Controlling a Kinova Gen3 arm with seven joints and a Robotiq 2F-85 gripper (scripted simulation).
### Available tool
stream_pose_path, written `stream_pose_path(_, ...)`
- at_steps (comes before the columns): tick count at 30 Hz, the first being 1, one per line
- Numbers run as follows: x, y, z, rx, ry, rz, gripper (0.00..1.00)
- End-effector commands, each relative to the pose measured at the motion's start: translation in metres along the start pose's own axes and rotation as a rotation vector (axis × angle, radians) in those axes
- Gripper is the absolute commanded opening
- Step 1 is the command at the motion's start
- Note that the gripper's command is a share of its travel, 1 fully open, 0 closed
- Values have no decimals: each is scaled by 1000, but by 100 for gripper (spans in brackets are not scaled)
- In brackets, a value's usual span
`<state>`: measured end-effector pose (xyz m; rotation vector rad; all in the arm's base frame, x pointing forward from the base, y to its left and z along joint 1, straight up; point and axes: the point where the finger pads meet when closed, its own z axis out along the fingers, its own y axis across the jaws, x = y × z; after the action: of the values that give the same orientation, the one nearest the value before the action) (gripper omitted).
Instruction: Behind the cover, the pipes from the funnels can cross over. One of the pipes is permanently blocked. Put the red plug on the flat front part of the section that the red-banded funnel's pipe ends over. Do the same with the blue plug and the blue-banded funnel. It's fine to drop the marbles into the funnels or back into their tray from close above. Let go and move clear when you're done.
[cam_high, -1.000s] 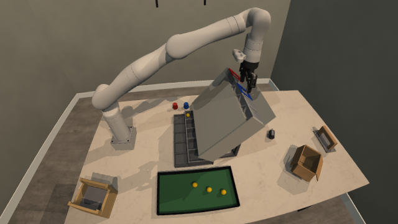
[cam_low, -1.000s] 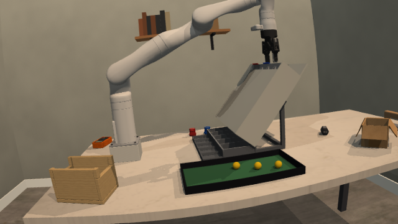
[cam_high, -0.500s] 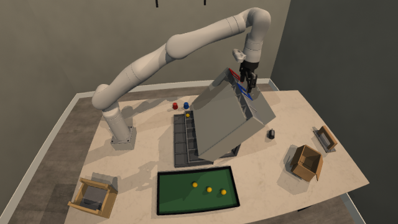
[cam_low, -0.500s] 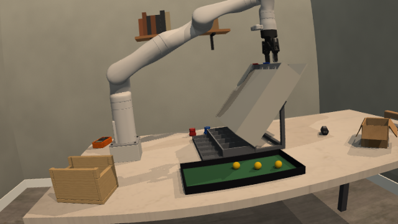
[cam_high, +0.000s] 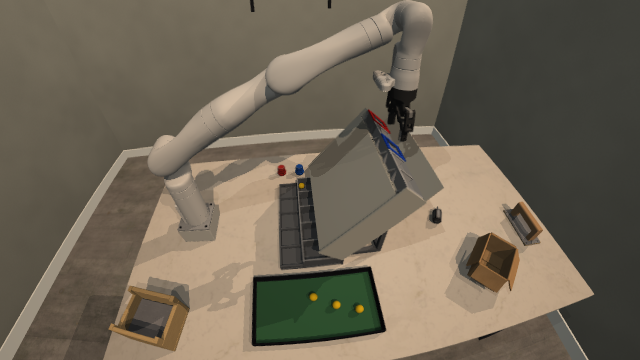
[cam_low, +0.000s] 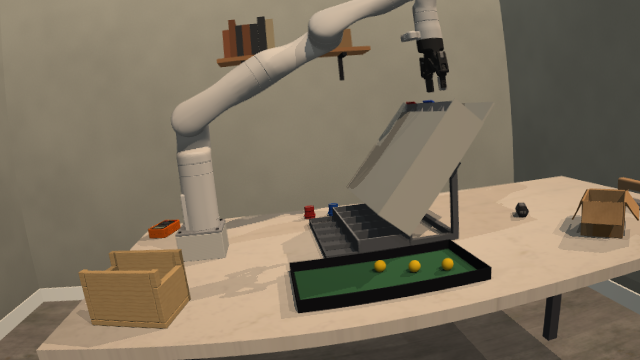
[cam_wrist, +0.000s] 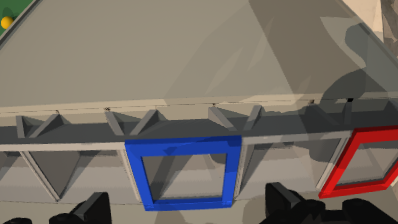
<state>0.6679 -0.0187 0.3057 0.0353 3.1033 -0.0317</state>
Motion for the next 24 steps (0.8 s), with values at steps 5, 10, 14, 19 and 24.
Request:
stream_pose_path(5,88,0,-5,0,-3,0,100)
stream_pose_path(10,134,0,-7,0,-3,0,100)
stream_pose_path(14,150,1,-9,-2,26,1,100)
stream_pose_path(19,170,1,-11,-11,42,6,100)
stream_pose_path(24,170,1,-11,-11,42,6,100)
